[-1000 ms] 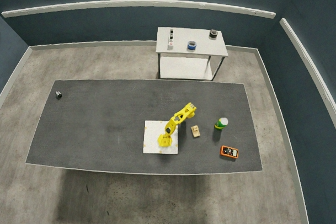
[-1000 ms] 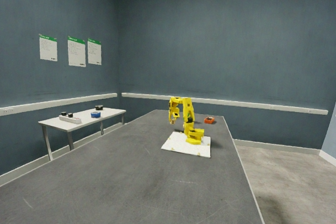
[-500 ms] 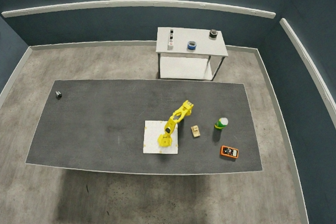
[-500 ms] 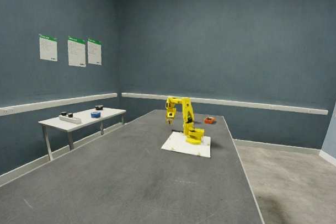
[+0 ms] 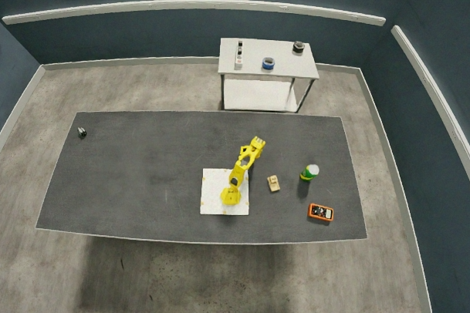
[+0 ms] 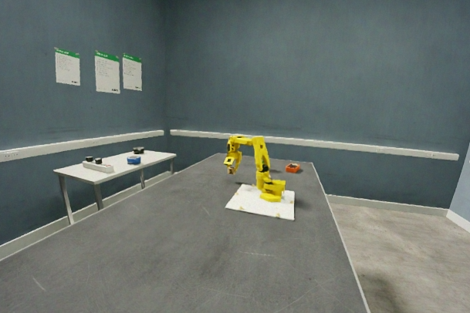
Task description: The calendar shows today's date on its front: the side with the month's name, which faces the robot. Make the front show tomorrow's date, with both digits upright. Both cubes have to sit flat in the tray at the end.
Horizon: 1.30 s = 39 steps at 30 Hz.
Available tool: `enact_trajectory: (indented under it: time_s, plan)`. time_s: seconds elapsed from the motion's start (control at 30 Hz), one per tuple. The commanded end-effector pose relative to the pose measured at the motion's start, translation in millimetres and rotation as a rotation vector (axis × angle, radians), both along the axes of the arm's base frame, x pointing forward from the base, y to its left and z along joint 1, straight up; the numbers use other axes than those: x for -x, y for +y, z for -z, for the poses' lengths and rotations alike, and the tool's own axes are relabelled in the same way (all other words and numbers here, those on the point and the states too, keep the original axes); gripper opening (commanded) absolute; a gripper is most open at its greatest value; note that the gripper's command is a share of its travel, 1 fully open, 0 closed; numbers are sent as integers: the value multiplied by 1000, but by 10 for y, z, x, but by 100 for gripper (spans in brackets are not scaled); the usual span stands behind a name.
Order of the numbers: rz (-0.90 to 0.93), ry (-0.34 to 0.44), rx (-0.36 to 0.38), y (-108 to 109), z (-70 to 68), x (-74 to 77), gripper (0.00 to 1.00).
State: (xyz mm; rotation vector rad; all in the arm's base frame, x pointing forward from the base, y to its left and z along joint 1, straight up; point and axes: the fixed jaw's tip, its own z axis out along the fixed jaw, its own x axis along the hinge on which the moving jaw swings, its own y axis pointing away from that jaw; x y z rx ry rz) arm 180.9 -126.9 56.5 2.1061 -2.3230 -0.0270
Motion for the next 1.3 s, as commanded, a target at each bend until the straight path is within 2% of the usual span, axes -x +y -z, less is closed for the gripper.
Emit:
enact_trajectory:
  time_s: [0.0,0.07,0.57,0.63,1.13,1.27]
  plan:
    - [120,-4,4,84,6,-84,0]
    - [120,-4,4,84,6,-84,0]
    - [568,0,12,480,27,-301,0]
    - [568,0,12,480,27,-301,0]
    - [972,2,20,861,47,-449,0]
    - [1019,3,20,906,49,-463,0]
